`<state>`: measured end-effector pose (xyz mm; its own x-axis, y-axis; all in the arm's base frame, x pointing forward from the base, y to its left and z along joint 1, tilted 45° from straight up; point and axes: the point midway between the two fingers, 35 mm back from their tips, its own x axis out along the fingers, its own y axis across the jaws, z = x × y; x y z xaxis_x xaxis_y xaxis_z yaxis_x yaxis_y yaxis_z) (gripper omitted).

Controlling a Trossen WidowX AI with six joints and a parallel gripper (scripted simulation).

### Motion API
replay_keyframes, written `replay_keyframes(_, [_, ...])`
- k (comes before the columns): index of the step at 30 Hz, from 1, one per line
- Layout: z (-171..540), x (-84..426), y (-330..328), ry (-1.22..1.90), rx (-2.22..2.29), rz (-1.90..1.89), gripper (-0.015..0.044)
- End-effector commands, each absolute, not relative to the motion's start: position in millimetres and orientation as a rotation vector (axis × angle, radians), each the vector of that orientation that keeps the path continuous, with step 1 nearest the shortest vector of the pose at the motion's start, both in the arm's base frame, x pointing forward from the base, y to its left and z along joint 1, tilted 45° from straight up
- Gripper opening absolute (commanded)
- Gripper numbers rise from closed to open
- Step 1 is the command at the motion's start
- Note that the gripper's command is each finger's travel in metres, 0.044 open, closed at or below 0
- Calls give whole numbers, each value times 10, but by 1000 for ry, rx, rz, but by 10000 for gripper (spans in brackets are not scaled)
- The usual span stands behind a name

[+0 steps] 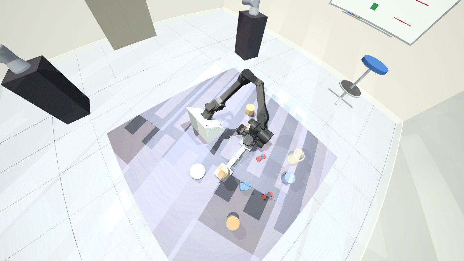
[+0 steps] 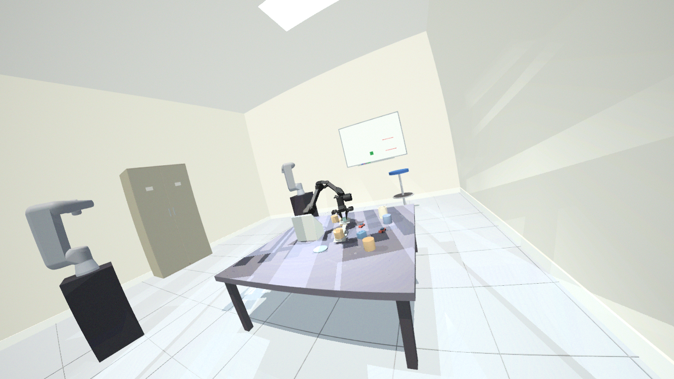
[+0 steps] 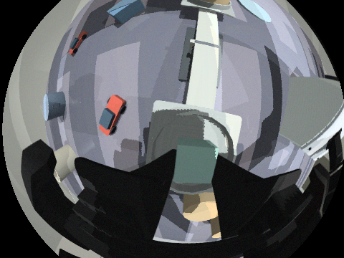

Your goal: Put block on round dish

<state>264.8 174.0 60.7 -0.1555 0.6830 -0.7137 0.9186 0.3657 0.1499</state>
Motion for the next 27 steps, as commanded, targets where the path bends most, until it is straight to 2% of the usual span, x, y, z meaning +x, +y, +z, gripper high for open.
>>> replay_keyframes(1, [633, 2655, 1724, 1916, 1391, -418, 16])
replay_keyframes(2, [670, 2671, 1691, 1914, 1389, -415, 0])
replay_keyframes(16, [1266, 2795, 1104, 1915, 1390, -425, 0])
replay_keyframes(27, [1113, 2904, 964, 1899, 1383, -427, 0])
